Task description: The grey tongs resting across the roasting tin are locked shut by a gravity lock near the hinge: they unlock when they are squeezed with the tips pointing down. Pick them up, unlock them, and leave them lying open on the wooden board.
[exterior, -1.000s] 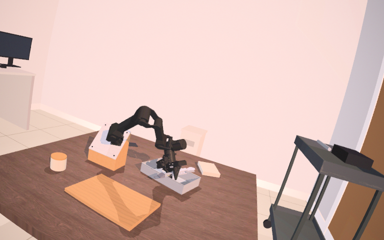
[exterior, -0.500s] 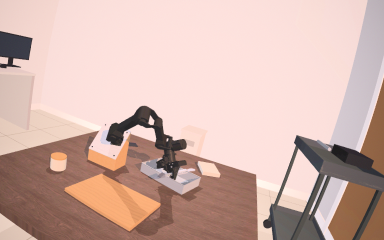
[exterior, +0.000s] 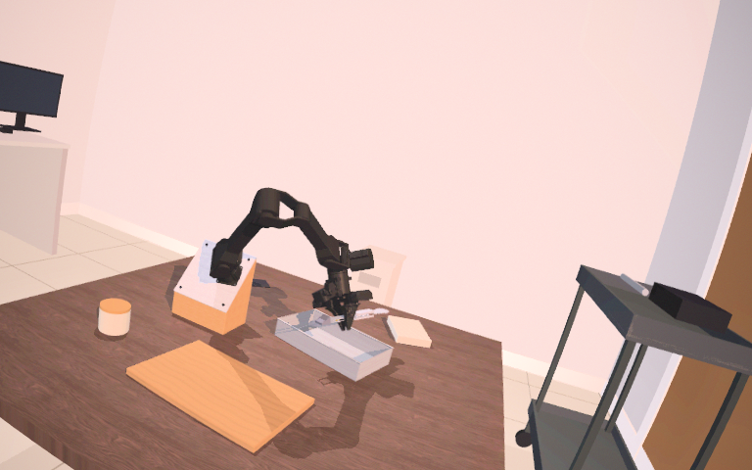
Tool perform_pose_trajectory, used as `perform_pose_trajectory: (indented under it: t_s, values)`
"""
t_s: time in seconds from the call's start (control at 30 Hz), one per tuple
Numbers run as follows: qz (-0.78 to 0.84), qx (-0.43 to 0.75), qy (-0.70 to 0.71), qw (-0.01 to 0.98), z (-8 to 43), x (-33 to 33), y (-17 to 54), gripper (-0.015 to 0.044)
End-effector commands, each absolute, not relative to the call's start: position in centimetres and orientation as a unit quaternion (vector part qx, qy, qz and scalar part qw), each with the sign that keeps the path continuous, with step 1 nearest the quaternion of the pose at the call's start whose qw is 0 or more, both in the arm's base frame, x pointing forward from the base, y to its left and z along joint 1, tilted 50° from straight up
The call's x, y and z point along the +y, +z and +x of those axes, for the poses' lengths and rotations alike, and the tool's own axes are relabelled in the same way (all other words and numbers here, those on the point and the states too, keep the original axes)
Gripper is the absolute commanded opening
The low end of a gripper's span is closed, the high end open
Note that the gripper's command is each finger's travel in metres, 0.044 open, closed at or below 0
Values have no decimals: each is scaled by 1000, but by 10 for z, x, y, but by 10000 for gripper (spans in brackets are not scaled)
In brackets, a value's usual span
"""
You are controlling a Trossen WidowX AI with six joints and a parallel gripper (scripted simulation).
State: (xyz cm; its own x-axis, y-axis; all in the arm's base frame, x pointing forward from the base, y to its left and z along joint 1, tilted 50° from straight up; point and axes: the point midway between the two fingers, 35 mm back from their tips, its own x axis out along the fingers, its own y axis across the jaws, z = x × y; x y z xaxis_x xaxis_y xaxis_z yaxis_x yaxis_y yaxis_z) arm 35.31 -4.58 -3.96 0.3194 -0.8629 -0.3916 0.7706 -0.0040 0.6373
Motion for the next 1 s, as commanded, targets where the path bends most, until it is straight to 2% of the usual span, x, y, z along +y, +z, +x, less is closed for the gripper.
perform_pose_trajectory:
  t_s: [0.0, 0.37, 0.97]
  values:
    - [405, -61, -582, 703, 353, -42, -33, -150]
    - [408, -50, -592, 694, 355, -43, -36, -150]
    - [416, 16, -676, 608, 361, -46, -42, -150]
